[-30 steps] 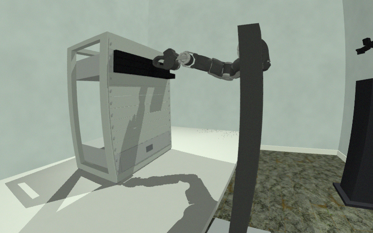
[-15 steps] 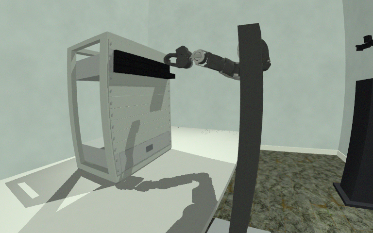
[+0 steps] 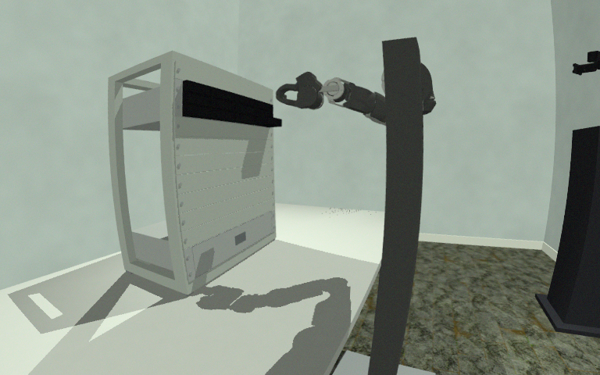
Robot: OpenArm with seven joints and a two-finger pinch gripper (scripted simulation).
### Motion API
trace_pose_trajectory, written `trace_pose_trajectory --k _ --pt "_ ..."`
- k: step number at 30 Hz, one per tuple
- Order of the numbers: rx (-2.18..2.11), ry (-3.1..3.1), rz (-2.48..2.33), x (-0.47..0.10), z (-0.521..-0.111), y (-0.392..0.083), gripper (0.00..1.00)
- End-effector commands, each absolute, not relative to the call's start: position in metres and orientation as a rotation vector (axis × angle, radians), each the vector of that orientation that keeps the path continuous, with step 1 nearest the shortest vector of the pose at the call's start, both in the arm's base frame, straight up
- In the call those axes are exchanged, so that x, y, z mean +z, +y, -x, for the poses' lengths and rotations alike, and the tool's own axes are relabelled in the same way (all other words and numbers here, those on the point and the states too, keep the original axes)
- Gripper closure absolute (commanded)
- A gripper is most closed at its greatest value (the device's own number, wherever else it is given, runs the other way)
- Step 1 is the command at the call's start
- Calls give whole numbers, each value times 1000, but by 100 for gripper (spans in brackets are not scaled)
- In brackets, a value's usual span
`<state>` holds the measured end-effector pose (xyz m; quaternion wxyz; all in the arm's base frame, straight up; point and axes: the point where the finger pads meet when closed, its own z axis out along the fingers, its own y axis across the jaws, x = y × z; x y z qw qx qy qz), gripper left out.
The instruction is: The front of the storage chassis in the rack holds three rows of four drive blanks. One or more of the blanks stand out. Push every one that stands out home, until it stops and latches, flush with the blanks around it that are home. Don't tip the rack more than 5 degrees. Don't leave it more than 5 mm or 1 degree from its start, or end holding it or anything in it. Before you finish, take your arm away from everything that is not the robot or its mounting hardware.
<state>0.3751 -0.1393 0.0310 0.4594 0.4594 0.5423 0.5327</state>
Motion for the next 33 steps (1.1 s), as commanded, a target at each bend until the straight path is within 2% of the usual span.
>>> trace_pose_trajectory --k 1,9,23,33 --pt "1314 1326 -1132 33 -375 -140 100" --pt "1314 1326 -1133 23 -378 -159 100" --pt "1320 1317 -1124 -22 -390 -245 100" --pt "1314 1326 -1132 -27 -392 -252 100"
